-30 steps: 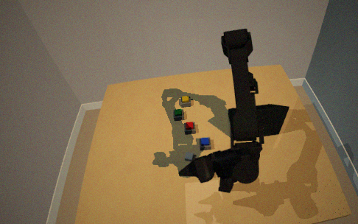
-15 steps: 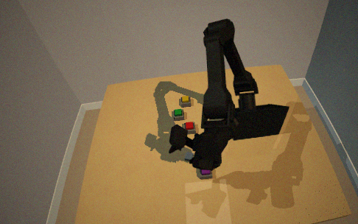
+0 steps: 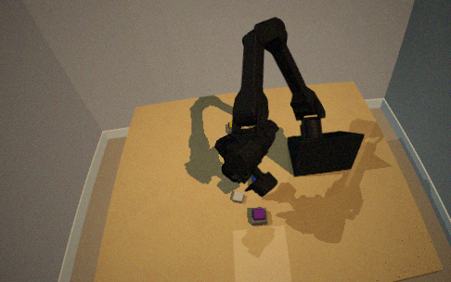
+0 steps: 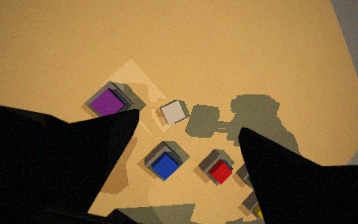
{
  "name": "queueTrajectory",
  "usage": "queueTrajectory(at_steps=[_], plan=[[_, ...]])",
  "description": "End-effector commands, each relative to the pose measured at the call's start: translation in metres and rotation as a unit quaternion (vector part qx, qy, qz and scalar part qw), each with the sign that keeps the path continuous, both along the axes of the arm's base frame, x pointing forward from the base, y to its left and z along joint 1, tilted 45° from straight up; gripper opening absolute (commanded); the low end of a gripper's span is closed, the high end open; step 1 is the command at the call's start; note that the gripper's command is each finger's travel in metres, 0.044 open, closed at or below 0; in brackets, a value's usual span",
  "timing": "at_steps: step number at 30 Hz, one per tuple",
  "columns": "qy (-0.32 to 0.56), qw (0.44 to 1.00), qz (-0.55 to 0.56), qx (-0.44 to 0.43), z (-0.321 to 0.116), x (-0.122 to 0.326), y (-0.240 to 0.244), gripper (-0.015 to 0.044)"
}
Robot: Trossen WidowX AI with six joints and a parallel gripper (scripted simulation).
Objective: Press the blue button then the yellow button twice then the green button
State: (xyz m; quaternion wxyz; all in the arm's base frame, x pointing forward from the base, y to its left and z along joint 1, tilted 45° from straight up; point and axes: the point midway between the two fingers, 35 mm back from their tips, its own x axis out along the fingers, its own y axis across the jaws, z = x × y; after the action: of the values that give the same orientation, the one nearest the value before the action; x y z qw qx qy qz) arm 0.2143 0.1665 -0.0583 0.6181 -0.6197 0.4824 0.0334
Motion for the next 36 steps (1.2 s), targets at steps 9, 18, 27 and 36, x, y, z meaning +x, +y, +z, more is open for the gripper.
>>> queueTrajectory(at_steps=[9, 18, 27, 36], plan=[[-0.082, 0.916, -0.378, 0.104, 0.033, -0.037, -0.081, 0.04], [-0.082, 0.916, -0.378, 0.104, 0.033, -0.037, -0.081, 0.04], [-0.083, 0.917, -0.378, 0.103, -0.011, -0.028, -0.124, 0.0216], [-0.083, 0.917, -0.378, 0.103, -0.011, -0.028, -0.124, 0.002]])
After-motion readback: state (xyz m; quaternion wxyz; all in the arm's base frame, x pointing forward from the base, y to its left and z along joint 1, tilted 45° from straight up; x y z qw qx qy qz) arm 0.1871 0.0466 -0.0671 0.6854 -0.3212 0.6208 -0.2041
